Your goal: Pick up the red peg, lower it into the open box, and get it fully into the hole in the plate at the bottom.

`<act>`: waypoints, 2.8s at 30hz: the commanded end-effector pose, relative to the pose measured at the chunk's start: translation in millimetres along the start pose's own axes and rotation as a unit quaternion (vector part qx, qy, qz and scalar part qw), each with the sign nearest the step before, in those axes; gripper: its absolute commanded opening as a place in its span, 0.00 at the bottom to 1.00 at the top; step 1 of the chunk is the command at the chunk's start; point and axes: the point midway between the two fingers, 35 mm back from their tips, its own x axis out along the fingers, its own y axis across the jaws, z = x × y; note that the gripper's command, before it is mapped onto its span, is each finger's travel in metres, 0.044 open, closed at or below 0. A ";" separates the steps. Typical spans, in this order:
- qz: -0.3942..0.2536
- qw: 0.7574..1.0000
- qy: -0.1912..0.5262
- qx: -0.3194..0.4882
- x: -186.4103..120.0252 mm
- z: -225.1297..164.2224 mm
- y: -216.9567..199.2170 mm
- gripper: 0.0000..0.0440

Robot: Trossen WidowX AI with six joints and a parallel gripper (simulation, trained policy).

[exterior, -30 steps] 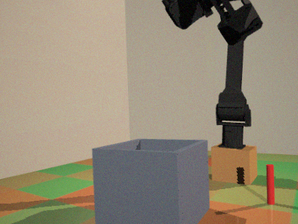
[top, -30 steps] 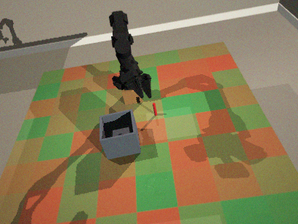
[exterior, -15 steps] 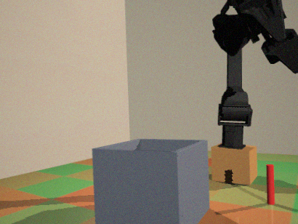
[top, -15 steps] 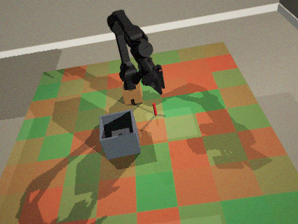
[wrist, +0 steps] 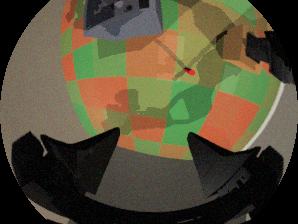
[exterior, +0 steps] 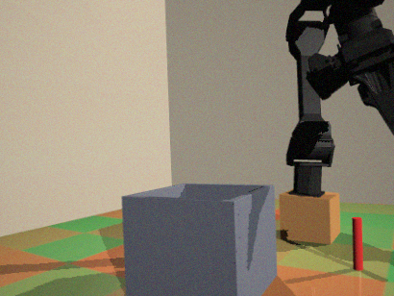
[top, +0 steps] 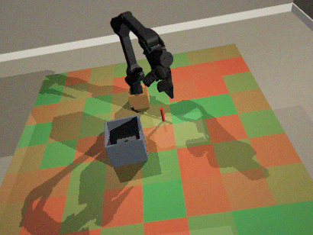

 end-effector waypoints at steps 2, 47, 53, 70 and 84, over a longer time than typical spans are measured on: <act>-0.032 0.999 -0.025 -0.010 8.2 6.6 -17.2 0.94; -0.157 0.959 -0.205 -0.115 117.2 92.9 -83.3 0.92; -0.151 0.960 -0.209 -0.113 131.9 99.2 -85.5 0.80; -0.125 0.965 -0.183 -0.140 158.2 86.7 -69.2 0.02; -0.065 0.977 -0.154 -0.134 133.2 64.5 -35.9 0.00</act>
